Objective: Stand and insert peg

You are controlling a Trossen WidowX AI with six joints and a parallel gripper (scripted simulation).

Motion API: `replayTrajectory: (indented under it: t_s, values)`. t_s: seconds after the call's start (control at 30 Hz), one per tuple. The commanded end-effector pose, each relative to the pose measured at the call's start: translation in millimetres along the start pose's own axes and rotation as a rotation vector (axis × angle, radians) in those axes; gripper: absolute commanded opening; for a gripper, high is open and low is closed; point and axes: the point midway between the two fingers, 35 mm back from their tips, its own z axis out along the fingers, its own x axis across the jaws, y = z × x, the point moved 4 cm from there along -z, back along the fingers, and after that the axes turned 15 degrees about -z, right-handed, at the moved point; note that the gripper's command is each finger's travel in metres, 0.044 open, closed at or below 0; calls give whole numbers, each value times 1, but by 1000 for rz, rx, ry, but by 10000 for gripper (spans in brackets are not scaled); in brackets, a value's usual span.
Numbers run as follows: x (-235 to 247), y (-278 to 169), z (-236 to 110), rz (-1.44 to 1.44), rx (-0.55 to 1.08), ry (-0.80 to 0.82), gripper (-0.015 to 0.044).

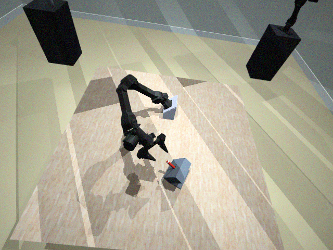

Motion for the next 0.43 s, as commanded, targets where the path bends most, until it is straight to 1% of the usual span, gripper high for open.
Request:
replayTrajectory:
  t_s: [0.0, 0.2, 0.4]
  values:
    - [0, 0, -5, -4, 2, -2, 440]
    - [0, 0, -17, -4, 2, -2, 440]
    - [0, 0, -18, -4, 2, -2, 440]
